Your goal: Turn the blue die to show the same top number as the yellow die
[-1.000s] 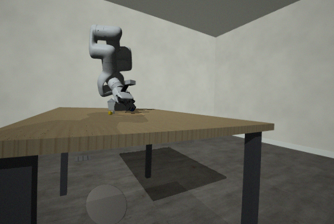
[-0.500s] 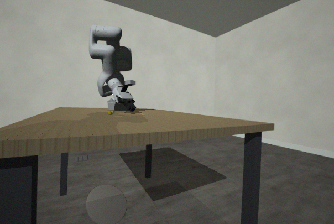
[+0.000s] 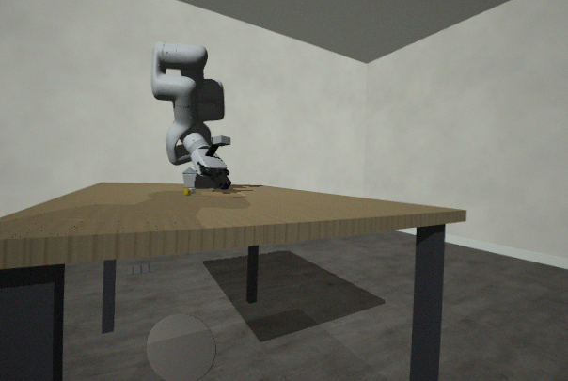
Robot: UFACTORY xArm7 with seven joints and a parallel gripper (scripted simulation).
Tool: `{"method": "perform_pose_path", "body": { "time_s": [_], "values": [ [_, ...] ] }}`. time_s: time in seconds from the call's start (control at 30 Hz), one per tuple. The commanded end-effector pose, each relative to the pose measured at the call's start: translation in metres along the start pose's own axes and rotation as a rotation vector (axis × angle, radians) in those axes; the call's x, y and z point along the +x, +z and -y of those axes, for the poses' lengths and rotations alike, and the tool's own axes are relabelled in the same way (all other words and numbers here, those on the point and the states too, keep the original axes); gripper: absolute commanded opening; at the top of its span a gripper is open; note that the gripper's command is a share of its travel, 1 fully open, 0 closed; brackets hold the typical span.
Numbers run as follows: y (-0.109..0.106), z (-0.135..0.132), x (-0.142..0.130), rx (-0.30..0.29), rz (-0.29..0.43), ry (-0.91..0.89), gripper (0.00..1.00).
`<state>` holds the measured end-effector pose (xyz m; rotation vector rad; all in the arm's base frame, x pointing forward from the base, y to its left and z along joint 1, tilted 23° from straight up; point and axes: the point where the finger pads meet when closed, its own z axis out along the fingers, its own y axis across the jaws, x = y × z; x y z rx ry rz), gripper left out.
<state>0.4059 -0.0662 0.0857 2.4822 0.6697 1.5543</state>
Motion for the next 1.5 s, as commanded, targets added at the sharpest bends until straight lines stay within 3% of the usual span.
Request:
{"method": "perform_pose_path", "body": {
  "time_s": [0.0,1.47],
  "values": [
    [-0.0002,-0.0001,0.0006,0.0,-0.001,0.0,0.11],
    [0.0079,-0.0001,-0.0091,0.0,-0.001,0.0,0.11]
  ]
}}
